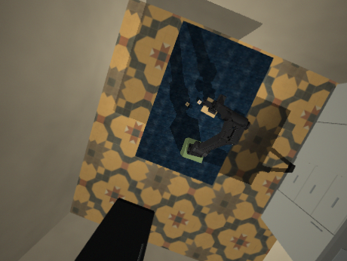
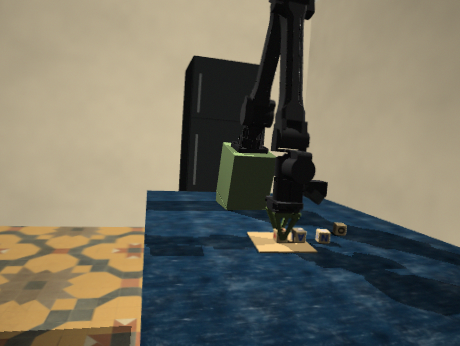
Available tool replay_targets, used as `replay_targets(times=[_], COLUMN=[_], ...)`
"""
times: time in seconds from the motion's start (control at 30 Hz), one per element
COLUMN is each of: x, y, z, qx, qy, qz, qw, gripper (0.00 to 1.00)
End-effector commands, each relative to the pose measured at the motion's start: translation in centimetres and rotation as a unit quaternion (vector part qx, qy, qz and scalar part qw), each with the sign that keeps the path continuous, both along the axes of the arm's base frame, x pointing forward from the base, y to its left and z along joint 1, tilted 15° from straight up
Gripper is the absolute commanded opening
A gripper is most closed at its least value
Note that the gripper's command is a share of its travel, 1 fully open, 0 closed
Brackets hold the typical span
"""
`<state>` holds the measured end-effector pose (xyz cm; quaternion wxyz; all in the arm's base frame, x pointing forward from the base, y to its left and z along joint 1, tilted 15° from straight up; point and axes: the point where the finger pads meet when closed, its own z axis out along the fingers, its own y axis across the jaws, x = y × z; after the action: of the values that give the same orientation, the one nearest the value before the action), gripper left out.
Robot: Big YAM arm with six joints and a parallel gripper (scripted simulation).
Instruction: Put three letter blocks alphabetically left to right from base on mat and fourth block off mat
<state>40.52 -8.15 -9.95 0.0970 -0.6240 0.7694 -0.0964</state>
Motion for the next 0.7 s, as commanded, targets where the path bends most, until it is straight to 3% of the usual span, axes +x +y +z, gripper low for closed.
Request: replay_targets(times=[0.0,0.2,0.53,0.67], x=[-1.34,-1.34,-0.67,-0.64], y=[-0.39,-0.39,-0.55,-0.55], z=[-0.62,-0.62,-0.38,-0.36], qx=[0.002,0.002,0.001,0.001], qy=[0.012,0.012,0.006,0.006], qz=[-0.002,-0.002,-0.003,-0.003], qw=[1.000,1.000,1.000,1.000], gripper=[0.25,0.25,0.40,0.40])
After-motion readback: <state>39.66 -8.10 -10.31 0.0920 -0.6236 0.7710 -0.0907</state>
